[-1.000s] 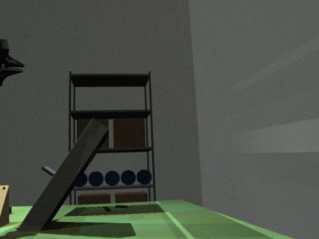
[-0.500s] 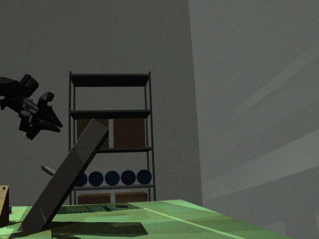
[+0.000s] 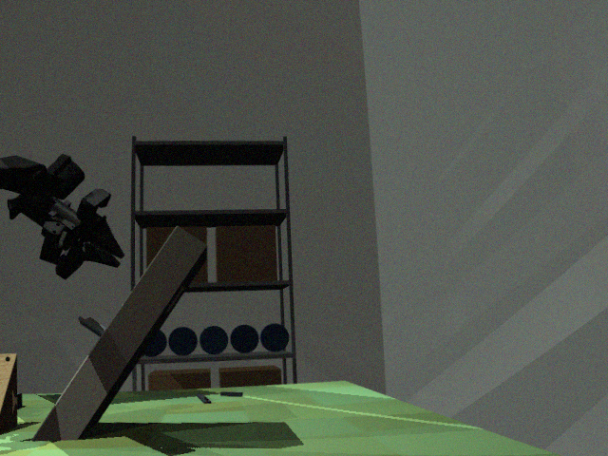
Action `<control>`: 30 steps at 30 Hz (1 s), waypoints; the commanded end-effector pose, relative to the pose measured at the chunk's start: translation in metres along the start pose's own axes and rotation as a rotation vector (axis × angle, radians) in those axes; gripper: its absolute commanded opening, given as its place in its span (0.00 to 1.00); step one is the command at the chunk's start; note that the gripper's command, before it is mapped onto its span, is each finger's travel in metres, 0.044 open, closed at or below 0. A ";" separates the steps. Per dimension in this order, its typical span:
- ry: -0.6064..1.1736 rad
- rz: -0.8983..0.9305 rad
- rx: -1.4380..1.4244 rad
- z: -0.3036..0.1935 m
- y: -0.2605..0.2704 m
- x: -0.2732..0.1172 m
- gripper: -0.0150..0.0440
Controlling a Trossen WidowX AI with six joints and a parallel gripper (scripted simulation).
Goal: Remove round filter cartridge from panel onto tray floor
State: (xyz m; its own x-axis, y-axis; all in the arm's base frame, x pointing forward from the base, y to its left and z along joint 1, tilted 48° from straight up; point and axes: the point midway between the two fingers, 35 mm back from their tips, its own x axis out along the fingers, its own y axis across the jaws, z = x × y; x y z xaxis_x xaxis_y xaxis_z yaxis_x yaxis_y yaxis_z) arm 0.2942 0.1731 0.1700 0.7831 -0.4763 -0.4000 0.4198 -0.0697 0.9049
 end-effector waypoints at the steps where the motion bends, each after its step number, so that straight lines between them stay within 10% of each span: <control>1: -0.005 -0.001 -0.006 0.001 -0.001 0.006 0.42; 30: -0.004 0.005 -0.005 0.002 0.000 0.053 0.42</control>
State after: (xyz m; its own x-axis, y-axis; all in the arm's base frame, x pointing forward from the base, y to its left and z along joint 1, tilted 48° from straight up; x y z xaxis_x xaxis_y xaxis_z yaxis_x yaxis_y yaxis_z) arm 0.3321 0.1497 0.1524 0.7832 -0.4813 -0.3937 0.4144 -0.0680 0.9075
